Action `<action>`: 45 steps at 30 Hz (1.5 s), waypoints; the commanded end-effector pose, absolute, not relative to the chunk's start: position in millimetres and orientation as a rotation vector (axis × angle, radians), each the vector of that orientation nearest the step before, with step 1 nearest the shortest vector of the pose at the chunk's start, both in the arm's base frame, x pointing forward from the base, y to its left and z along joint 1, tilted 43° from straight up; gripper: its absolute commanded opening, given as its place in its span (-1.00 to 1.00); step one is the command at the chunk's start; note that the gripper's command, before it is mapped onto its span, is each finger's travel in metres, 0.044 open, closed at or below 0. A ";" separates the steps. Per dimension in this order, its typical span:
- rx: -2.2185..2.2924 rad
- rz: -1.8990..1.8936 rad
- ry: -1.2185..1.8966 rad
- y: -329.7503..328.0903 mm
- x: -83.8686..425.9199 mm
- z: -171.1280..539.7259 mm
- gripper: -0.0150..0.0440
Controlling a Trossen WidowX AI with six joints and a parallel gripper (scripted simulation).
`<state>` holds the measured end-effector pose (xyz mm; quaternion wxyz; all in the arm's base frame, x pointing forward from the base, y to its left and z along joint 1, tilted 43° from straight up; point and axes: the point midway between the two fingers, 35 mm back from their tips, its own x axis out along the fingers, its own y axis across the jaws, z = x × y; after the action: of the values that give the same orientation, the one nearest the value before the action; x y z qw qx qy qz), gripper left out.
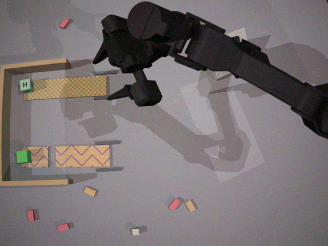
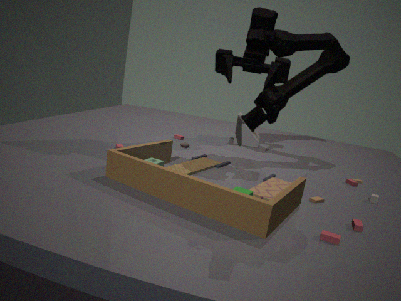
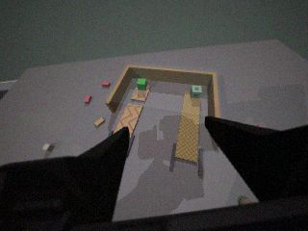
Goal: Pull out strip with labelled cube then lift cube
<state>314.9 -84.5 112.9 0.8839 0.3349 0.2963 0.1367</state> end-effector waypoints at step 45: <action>0.801 0.352 1.640 -40.7 361.2 -25.6 -0.49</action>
<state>361.7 -45.1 -19.1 0.6019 0.3419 0.7053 0.1529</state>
